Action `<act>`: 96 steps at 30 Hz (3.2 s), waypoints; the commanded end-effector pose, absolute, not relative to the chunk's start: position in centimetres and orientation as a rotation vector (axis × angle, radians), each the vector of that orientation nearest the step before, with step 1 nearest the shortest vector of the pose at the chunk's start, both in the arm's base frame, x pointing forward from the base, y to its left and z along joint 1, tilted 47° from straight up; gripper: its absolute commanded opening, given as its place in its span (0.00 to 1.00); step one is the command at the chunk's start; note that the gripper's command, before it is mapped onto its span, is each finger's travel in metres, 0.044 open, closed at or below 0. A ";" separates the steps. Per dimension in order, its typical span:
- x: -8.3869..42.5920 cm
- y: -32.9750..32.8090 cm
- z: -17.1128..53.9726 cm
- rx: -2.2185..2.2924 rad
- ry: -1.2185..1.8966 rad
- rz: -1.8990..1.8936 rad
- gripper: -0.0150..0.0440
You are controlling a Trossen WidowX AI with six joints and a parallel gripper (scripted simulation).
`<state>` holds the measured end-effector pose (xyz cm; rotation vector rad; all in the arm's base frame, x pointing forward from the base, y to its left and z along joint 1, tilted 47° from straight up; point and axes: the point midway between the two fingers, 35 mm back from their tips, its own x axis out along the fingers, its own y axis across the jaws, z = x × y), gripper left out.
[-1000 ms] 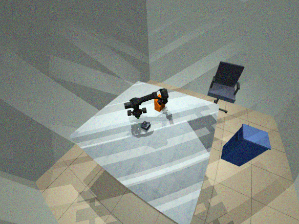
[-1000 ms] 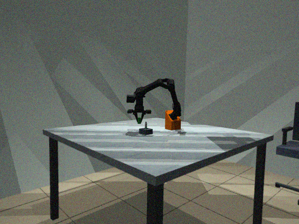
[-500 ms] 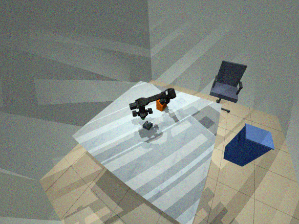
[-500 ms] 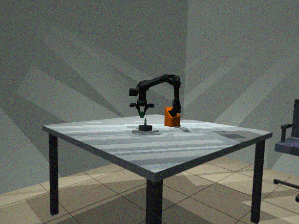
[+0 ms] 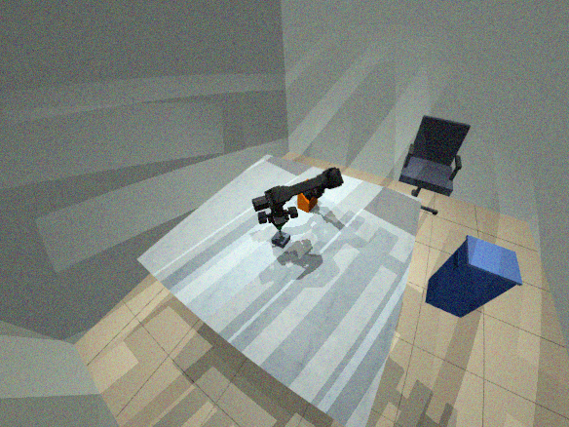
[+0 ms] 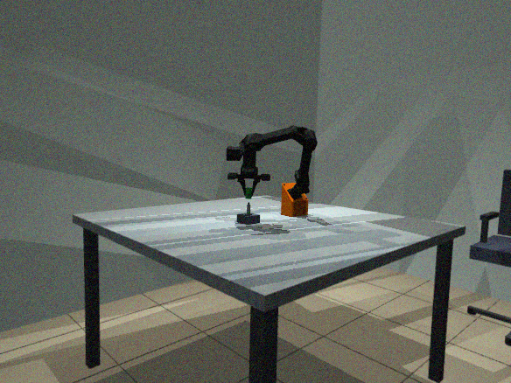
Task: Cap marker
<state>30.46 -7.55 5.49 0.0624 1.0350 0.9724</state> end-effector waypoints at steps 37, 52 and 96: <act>31.3 -3.5 1.8 0.070 1.034 0.972 0.25; 31.2 -3.6 1.9 0.064 1.035 0.975 0.74; 29.9 -8.2 5.9 0.677 1.349 0.543 0.25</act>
